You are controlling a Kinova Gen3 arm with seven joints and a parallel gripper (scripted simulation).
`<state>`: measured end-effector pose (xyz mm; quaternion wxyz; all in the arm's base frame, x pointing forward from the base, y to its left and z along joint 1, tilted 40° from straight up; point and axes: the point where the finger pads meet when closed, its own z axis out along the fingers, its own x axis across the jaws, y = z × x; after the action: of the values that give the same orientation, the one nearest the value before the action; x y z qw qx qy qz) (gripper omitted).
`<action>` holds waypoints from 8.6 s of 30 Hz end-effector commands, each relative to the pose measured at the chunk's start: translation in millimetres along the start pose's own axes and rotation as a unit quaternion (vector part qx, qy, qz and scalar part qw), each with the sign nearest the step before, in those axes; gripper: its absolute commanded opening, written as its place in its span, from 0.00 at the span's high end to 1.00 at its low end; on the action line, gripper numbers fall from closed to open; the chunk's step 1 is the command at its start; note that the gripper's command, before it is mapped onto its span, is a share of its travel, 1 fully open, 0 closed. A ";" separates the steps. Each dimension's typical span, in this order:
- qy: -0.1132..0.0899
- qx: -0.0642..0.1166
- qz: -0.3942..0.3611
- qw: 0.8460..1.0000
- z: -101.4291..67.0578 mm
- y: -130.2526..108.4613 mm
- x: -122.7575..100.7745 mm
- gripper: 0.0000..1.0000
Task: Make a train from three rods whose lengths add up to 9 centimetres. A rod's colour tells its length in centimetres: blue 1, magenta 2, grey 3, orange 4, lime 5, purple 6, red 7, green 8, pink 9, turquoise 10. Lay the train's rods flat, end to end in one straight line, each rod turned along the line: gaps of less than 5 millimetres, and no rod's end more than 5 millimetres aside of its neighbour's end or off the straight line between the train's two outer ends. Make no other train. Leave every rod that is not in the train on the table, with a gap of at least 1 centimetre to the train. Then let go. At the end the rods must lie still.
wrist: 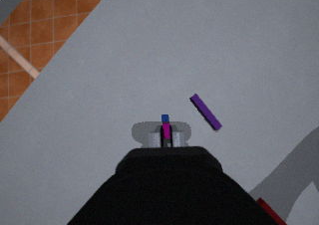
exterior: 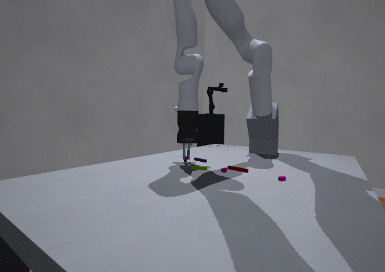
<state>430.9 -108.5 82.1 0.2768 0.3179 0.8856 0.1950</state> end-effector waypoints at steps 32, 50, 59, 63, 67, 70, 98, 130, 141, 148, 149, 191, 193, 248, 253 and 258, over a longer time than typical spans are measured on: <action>-0.001 0.000 0.000 1.000 -0.4 0.2 -1.4 0.76; -0.001 0.000 0.000 1.000 1.3 0.2 -1.4 0.76; -0.001 0.000 0.000 1.000 8.9 0.2 -1.4 0.76; -0.001 0.000 0.000 1.000 10.7 0.2 -1.4 0.76; -0.001 0.000 0.000 1.000 11.5 0.2 -1.4 0.76; -0.001 0.000 0.000 1.000 11.5 0.2 -1.4 0.76; -0.001 0.000 0.000 1.000 11.5 0.2 -1.4 0.76; -0.001 0.000 0.000 1.000 11.0 0.2 -1.4 0.46; -0.001 0.000 0.000 1.000 -2.3 0.2 -1.4 0.46; -0.001 0.000 0.000 1.000 -20.3 0.2 -1.4 0.46; -0.001 0.000 0.000 1.000 -20.3 0.2 -1.4 0.46; -0.001 0.000 0.000 1.000 -78.5 0.2 -1.3 0.00; -0.001 0.000 0.000 1.000 -78.5 0.2 -1.3 0.00; 0.036 -0.007 0.614 0.788 -68.7 -4.5 60.1 0.00; 0.035 -0.005 0.691 0.722 -67.3 -4.8 62.9 0.00; 0.030 -0.003 0.794 0.607 -65.0 -7.3 64.2 0.00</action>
<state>350.1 -81.3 109.8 0.0129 0.8706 0.3371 0.3582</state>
